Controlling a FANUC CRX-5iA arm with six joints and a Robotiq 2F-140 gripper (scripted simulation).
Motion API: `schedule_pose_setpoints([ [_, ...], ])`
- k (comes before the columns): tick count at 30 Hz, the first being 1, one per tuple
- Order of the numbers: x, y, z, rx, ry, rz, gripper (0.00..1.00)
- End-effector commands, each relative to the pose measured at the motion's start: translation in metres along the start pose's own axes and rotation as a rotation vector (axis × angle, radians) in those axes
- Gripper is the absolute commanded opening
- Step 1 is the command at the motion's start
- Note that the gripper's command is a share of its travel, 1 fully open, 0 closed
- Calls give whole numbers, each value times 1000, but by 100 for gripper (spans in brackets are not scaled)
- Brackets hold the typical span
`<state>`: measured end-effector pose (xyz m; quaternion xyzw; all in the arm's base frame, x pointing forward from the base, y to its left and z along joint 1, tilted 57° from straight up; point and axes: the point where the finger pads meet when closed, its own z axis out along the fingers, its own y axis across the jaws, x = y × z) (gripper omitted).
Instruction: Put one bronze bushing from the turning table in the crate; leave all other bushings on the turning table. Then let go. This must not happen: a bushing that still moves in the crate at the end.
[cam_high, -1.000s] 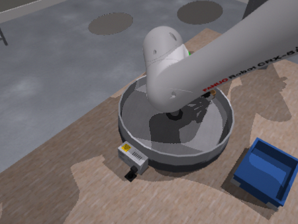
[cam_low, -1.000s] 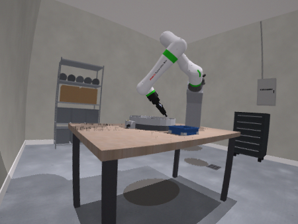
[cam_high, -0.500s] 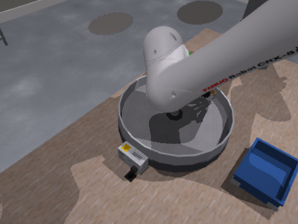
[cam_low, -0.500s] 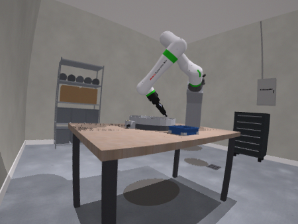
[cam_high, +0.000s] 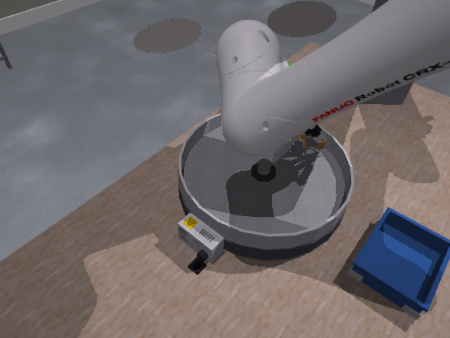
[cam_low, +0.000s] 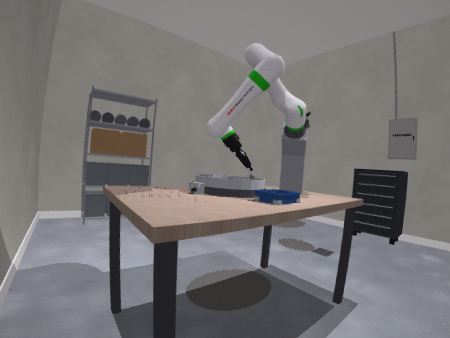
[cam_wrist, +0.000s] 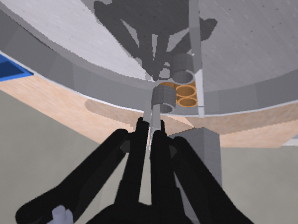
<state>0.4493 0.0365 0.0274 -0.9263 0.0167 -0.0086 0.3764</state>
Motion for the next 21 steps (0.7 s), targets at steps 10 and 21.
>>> schedule_pose_setpoints([
  [10, -23, 0, -28, 0, 0, 0, 0],
  [21, -25, 0, -30, 0, 0, 0, 0],
])
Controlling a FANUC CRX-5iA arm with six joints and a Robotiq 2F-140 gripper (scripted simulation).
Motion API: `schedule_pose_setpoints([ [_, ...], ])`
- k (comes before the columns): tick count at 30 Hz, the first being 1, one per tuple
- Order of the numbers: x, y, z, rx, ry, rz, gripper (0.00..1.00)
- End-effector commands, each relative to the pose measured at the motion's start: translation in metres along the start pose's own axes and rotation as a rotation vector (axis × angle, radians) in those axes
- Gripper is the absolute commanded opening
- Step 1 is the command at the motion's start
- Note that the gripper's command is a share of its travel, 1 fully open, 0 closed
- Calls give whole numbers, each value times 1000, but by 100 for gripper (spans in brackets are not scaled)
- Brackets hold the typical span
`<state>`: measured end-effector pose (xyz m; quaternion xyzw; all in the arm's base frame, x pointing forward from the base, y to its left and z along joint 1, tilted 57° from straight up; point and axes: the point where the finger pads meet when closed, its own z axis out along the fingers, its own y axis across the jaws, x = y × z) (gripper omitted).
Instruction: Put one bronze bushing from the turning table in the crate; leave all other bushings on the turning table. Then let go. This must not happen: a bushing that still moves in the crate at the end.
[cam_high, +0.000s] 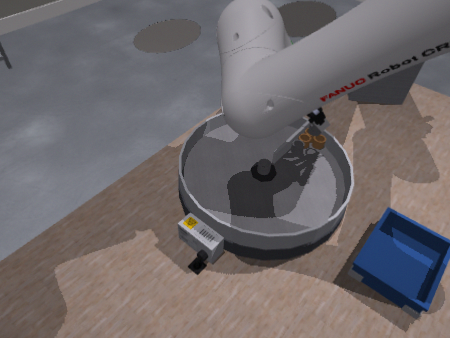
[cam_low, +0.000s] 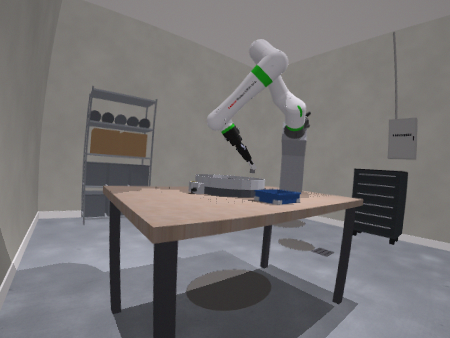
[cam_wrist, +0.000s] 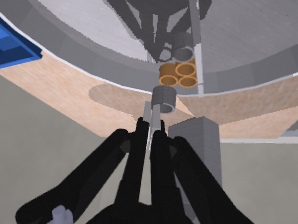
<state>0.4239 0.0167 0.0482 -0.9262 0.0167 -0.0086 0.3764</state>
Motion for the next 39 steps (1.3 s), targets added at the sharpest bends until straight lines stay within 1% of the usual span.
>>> schedule_pose_setpoints([
  [1, 0, 0, 0, 0, 0, 0, 0],
  [29, 1, 0, -1, 0, 0, 0, 0],
  [33, 14, -1, -12, 0, 0, 0, 0],
  [37, 46, -4, -39, 0, 0, 0, 0],
  [39, 46, -4, -39, 0, 0, 0, 0],
])
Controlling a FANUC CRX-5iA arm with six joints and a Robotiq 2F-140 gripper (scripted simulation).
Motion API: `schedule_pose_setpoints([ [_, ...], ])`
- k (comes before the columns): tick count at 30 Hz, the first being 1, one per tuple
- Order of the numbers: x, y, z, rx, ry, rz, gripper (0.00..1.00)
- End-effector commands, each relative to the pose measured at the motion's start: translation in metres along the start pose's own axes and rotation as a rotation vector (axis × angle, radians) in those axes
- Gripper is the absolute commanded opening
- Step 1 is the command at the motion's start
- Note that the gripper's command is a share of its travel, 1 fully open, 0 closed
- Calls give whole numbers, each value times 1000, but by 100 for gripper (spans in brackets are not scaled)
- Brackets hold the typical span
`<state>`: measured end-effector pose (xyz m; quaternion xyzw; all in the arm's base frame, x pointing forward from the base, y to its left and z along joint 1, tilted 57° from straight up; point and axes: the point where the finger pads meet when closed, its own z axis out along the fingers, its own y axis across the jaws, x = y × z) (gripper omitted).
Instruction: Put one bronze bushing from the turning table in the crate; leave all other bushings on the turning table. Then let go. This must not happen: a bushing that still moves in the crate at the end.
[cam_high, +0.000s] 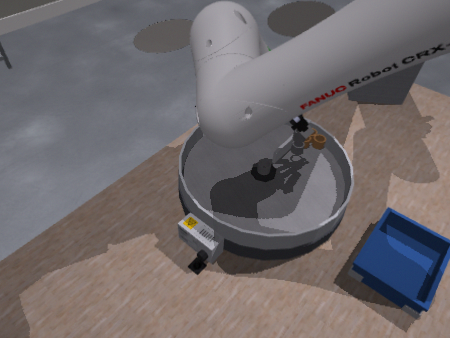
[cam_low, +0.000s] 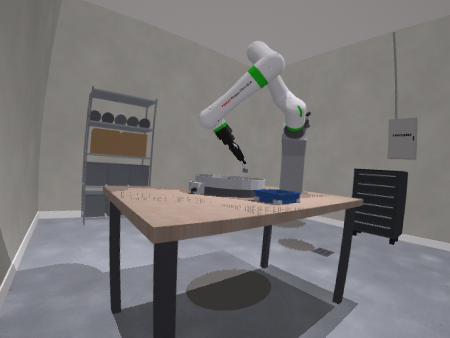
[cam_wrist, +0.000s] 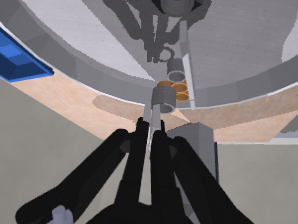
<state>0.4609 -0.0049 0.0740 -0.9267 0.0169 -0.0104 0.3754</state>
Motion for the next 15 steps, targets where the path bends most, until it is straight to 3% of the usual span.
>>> schedule_pose_setpoints([
  [1, 18, -1, -14, 2, -3, 1, 0],
  [8, 69, -6, -57, 2, -3, 1, 0],
  [15, 76, -6, -63, 2, -3, 1, 0],
])
